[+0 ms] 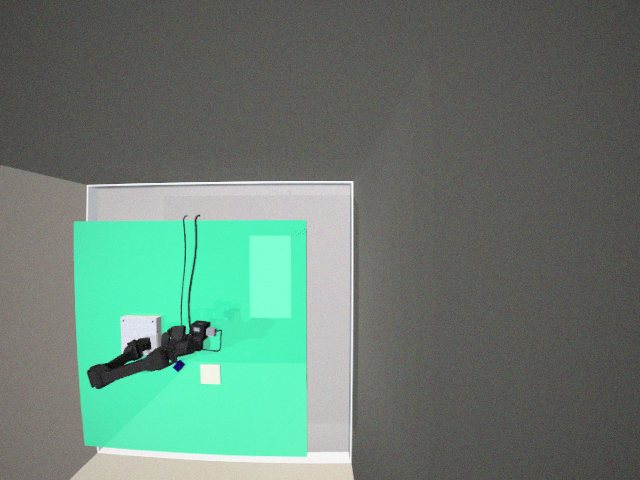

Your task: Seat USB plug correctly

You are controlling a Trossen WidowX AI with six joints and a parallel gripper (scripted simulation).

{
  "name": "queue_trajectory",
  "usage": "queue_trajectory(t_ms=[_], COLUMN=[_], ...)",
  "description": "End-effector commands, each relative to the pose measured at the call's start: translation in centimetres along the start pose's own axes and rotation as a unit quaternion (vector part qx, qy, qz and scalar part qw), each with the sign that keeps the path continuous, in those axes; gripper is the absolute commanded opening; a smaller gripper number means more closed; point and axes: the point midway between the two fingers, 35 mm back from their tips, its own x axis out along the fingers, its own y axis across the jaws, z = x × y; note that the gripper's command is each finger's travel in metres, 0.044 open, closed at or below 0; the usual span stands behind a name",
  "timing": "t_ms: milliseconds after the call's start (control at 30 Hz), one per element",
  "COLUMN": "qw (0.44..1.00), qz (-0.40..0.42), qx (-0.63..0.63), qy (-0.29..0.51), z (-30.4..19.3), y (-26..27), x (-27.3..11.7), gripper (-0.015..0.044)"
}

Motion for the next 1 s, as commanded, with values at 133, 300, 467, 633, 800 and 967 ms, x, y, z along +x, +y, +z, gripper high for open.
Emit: queue_trajectory(t_ms=[133, 300, 467, 633, 800, 967], qw=[1.000, 1.000, 1.000, 1.000, 1.000, 1.000], qz=[0.001, 0.001, 0.001, 0.001, 0.001, 0.001], qx=[-0.001, -0.001, -0.001, -0.001, -0.001, -0.002], qy=[-0.006, -0.008, -0.011, -0.013, -0.015, -0.017], z=[0.09, 0.11, 0.13, 0.14, 0.16, 0.17], y=[0.03, 0.04, 0.04, 0.05, 0.05, 0.06], x=[0.13, 0.19, 0.25, 0.31, 0.37, 0.43], gripper=[0.0000, 0.0000, 0.0000, 0.0000, 0.0000, 0.0000])
